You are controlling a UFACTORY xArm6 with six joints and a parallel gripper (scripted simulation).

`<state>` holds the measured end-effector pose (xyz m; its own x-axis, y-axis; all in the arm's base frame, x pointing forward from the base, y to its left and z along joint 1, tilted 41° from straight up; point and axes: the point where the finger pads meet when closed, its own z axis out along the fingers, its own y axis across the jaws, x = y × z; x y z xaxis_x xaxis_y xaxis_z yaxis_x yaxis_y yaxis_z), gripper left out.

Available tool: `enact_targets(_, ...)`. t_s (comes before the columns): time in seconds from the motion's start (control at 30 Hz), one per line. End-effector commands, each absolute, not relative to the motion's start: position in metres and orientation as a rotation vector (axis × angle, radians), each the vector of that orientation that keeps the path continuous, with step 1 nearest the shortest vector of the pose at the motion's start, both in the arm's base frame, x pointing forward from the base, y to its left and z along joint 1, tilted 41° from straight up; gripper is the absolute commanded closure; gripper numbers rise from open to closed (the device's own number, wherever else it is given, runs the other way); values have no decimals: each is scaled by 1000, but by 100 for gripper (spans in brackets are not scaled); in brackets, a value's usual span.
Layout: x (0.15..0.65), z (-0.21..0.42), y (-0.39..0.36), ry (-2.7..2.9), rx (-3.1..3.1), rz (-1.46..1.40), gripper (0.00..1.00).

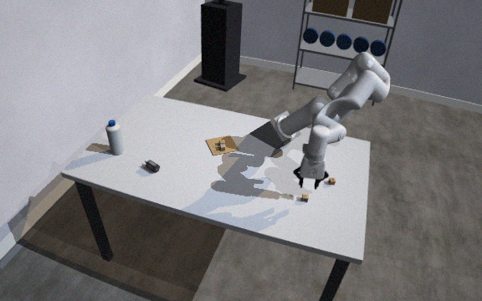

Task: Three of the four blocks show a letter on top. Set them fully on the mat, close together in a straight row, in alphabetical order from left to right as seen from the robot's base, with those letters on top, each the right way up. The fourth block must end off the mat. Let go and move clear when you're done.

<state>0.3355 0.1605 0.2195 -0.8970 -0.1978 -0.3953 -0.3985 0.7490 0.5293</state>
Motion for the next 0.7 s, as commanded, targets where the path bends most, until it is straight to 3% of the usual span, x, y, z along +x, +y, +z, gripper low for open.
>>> enact_targets(0.0,338,217,163,2632,-462,899,36)
enact_targets(0.67,344,197,180,2632,-462,899,36)
